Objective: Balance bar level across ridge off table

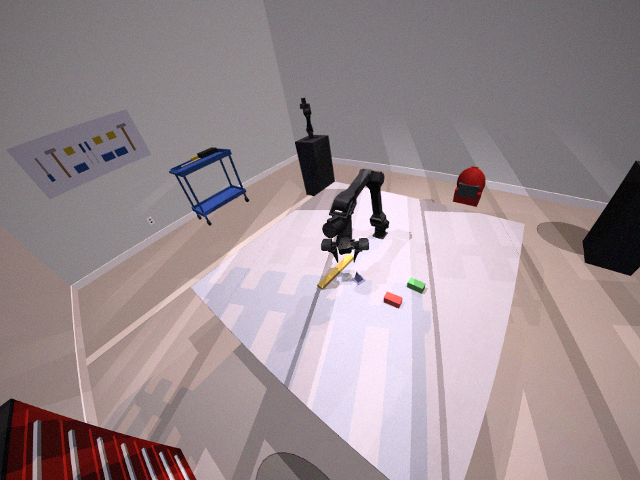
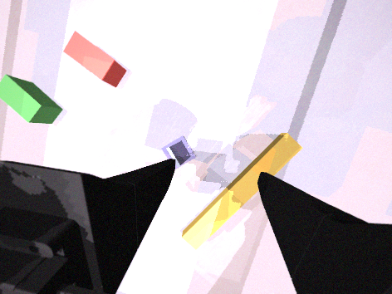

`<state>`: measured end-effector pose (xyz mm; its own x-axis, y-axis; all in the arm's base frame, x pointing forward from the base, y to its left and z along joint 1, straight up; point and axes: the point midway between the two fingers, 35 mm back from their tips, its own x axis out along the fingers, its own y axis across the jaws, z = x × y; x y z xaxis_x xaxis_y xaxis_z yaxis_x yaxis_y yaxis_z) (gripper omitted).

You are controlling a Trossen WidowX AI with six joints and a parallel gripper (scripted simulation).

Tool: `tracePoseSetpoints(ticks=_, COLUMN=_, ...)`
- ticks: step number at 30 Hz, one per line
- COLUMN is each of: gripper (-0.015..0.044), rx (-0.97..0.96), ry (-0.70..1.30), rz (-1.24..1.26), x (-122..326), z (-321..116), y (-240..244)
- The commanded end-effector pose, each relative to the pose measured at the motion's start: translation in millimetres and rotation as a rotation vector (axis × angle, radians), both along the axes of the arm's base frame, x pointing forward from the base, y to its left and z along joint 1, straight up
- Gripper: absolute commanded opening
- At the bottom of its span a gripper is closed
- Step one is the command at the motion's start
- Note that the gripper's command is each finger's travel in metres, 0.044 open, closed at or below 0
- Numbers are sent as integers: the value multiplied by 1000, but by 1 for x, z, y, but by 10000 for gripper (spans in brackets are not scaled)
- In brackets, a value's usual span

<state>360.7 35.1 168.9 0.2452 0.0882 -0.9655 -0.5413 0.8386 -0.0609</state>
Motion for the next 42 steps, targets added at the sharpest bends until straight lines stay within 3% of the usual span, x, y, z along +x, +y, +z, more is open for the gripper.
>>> tracePoseSetpoints(ticks=1, gripper=315, rx=1, ry=64, rz=-160, x=7, z=-12, y=-21)
tracePoseSetpoints(ticks=15, gripper=315, rx=-2, ry=235, rz=-621, x=17, z=-47, y=-80)
tracePoseSetpoints(ticks=23, gripper=315, rx=-2, ry=237, rz=-626, x=18, z=-51, y=-81)
tracePoseSetpoints(ticks=31, gripper=315, rx=-2, ry=237, rz=-626, x=19, z=-91, y=-81)
tracePoseSetpoints(ticks=42, gripper=315, rx=-2, ry=237, rz=-626, x=19, z=-98, y=-81)
